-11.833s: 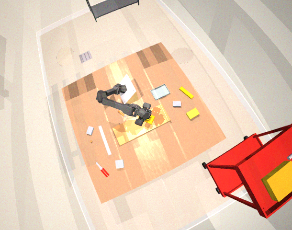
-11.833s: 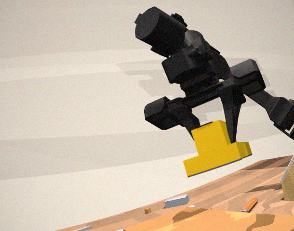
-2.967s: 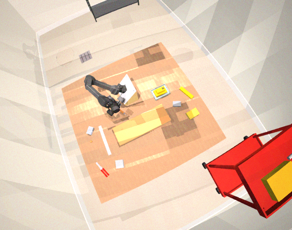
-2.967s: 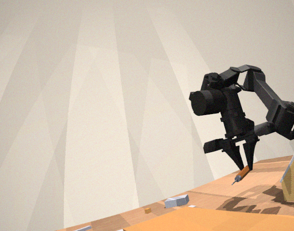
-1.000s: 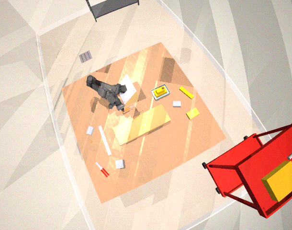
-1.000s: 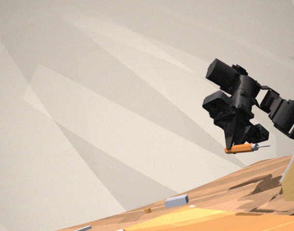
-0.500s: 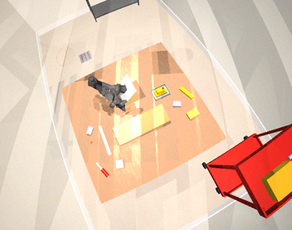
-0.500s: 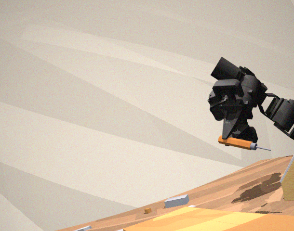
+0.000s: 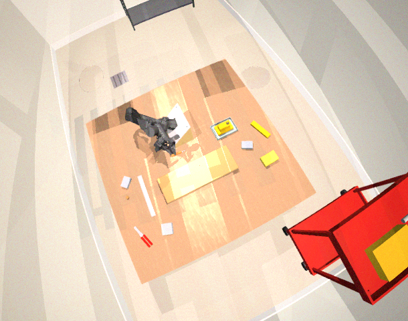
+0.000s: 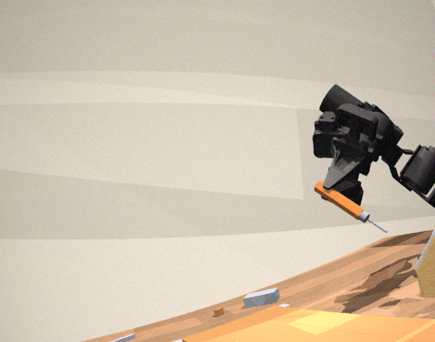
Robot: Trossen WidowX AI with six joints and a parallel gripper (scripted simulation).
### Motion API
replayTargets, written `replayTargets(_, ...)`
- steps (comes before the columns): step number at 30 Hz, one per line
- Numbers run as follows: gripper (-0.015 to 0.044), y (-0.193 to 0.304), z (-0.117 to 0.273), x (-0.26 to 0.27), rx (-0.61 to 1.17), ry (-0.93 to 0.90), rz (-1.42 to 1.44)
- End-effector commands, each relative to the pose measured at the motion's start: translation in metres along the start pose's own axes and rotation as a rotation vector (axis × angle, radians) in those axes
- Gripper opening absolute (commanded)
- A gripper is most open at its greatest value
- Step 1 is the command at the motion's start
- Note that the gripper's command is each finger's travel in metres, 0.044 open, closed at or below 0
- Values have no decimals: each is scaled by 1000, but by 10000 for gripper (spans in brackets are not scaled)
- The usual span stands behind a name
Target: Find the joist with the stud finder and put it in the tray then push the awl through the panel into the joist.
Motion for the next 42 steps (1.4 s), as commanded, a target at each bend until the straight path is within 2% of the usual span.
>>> replayTargets(1, 0, 0, 2, 2, -45, -43, 102)
replayTargets(19, 0, 4, 10, 6, -280, -104, 554)
replayTargets(21, 0, 2, 8, 6, -228, -96, 493)
replayTargets(42, 0, -25, -12, 36, -51, -278, 826)
Point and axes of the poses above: the point midway between the two fingers, 35 mm back from their tips, its own z axis back along the fingers, its own x axis across the jaws, y = z × x, the point moved 10 cm from there along z, back along the fingers, and after that the axes turned 5 degrees about -z, right-handed, at the moved point
